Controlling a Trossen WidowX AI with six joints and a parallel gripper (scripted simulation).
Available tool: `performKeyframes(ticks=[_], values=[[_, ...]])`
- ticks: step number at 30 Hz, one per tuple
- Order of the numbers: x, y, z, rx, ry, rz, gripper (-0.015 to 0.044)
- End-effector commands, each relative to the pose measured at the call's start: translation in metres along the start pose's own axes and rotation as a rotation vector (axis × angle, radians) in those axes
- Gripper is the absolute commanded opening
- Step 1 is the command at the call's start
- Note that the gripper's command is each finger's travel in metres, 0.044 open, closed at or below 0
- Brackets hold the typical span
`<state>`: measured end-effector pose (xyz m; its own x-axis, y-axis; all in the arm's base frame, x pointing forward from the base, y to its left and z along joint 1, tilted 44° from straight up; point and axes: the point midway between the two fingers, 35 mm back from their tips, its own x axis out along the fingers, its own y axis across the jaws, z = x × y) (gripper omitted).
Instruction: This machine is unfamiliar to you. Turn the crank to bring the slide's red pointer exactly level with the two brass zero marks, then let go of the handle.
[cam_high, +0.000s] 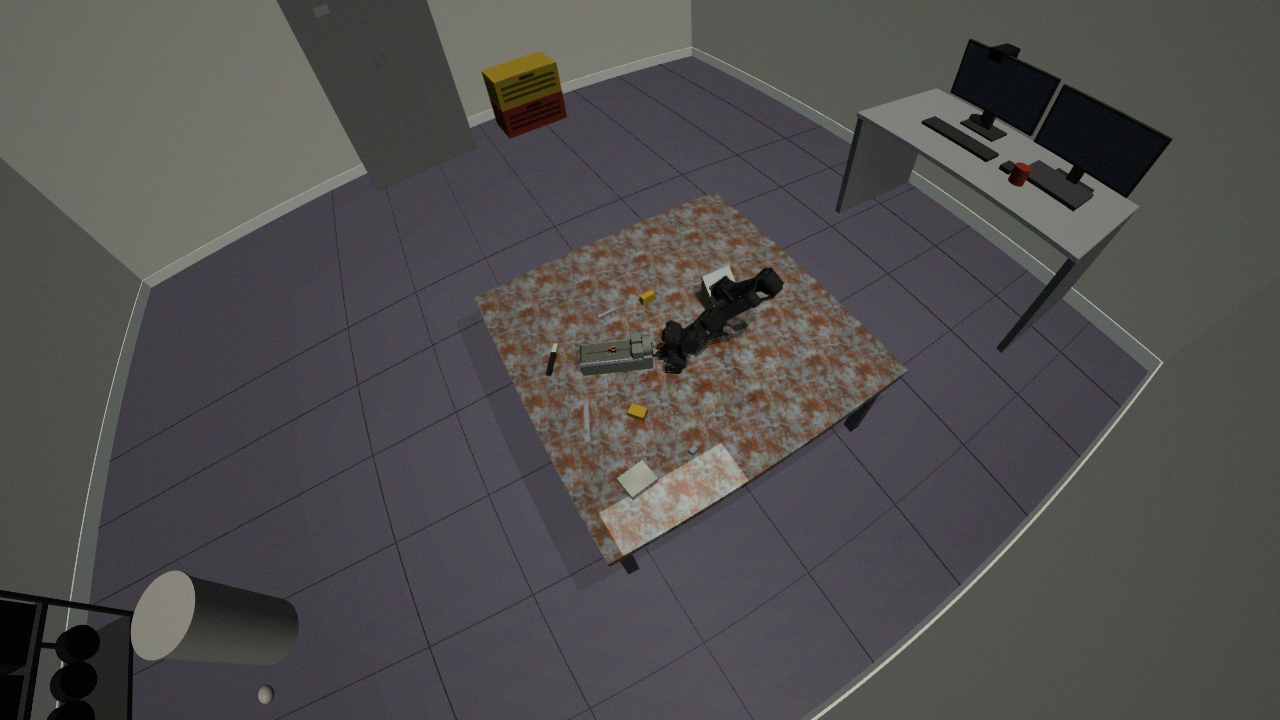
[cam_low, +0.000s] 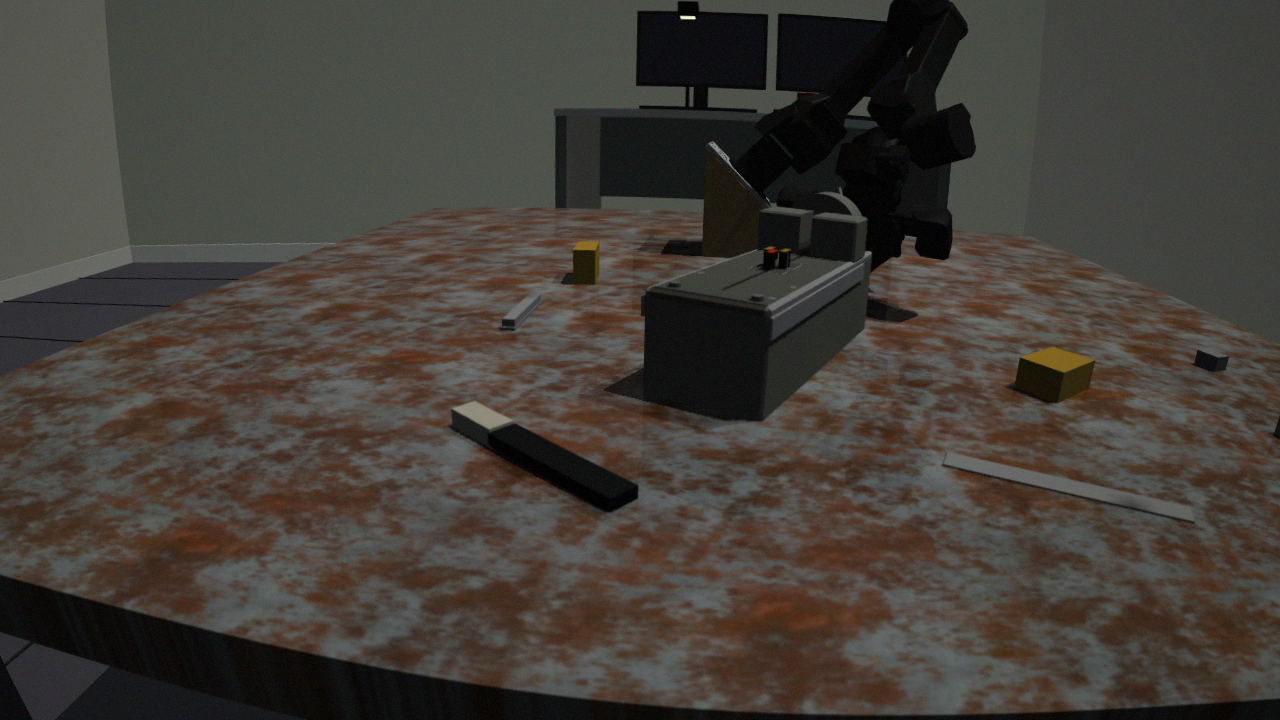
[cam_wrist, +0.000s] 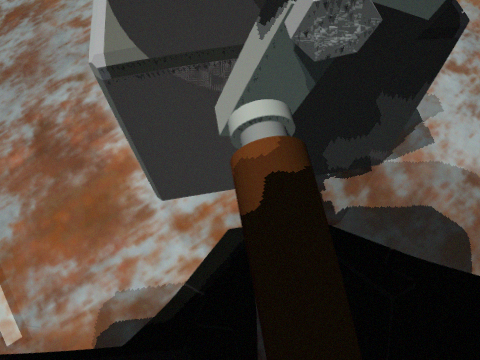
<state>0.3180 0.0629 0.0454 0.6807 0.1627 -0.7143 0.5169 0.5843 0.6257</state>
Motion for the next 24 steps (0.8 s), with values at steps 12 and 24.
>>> performKeyframes(ticks=[12,24], values=[[0.0,0.0,0.0,0.0,-0.001,0.0,0.042],[-0.03,0.0,0.031,-0.001,-0.001,-0.001,0.044]])
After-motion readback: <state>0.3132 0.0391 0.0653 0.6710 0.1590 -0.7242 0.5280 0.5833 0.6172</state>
